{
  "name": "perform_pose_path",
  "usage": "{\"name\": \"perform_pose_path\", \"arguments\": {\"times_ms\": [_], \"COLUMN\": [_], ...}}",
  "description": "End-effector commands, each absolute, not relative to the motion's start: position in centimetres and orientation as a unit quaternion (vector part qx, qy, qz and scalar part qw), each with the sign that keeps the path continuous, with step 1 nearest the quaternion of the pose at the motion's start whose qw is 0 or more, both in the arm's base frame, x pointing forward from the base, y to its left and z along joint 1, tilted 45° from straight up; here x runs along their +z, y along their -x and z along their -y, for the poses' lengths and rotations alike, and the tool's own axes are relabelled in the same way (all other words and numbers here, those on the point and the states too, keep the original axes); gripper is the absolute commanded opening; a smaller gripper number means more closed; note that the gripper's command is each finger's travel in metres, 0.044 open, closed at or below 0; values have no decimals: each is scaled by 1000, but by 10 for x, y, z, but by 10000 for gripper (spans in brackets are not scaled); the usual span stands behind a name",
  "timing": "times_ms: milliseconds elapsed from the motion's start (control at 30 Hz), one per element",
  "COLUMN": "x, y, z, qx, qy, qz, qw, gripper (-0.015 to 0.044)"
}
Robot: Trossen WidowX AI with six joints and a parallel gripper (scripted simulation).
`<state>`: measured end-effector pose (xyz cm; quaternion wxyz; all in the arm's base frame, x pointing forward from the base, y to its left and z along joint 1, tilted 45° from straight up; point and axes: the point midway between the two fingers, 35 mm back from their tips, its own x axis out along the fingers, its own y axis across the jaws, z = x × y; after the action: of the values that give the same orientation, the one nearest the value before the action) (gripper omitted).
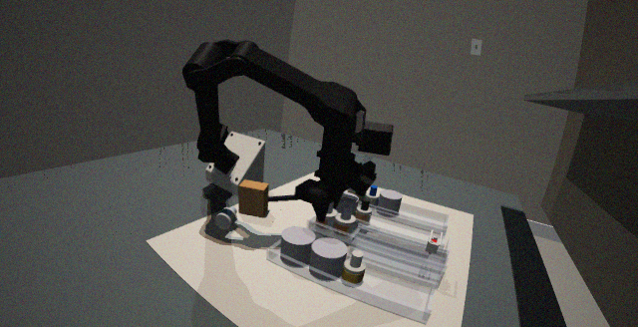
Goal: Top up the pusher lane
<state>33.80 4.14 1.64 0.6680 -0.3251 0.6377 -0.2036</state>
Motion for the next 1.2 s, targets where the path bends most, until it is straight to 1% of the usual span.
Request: {"name": "perform_pose_path", "arguments": {"times_ms": [0,1167], "x": [17,16], "y": [-340,-332], "z": [-40,-40], "qx": [-207,-207], "qy": [326,326], "qz": [-633,-633], "qw": [671,671], "gripper": [0,0]}}
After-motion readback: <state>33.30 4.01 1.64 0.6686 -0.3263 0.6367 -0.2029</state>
